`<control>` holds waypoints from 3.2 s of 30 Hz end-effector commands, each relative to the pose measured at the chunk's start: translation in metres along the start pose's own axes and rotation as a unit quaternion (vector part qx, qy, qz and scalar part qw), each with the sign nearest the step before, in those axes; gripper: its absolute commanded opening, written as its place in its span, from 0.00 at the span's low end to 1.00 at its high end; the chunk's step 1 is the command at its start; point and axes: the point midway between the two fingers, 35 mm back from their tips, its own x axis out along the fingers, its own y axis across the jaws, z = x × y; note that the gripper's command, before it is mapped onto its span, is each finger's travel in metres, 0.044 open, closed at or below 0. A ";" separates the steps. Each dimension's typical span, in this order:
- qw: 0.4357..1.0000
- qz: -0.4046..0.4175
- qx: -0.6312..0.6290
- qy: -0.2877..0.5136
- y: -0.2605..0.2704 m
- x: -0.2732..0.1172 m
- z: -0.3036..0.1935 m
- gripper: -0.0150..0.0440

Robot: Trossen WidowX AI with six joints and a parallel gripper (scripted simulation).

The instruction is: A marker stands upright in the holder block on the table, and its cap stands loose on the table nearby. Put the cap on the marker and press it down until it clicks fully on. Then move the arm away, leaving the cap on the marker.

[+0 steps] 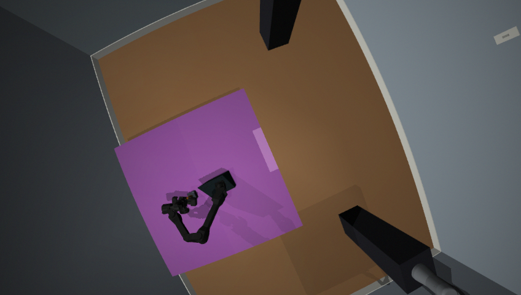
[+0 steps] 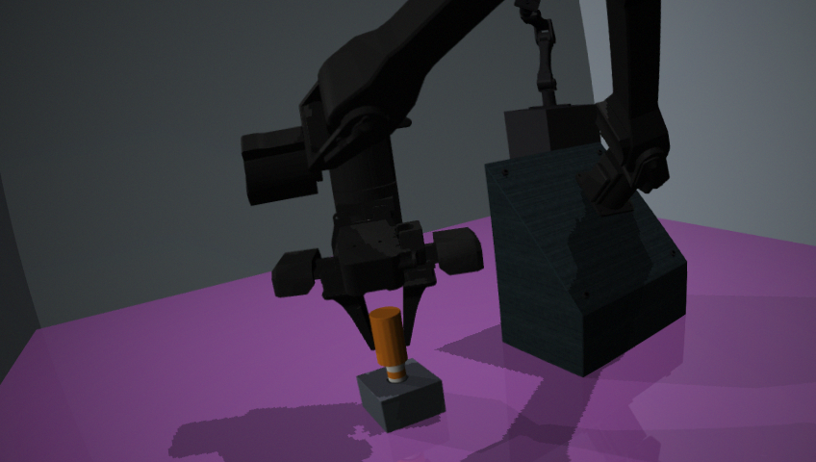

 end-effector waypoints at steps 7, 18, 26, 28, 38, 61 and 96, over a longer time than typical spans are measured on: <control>1.000 0.002 0.003 -0.002 0.002 0.004 0.000 0.25; 1.000 0.001 0.001 -0.001 0.001 0.003 0.000 0.65; 1.000 0.001 0.001 -0.001 0.001 0.003 0.000 1.00; 1.000 0.001 0.001 -0.001 0.001 0.000 0.000 1.00; 1.000 0.001 0.009 0.001 0.000 -0.072 -0.001 0.96; 0.841 0.001 0.541 0.000 0.000 -0.063 -0.001 0.25; 0.843 -0.002 0.538 -0.002 -0.002 -0.028 0.000 0.25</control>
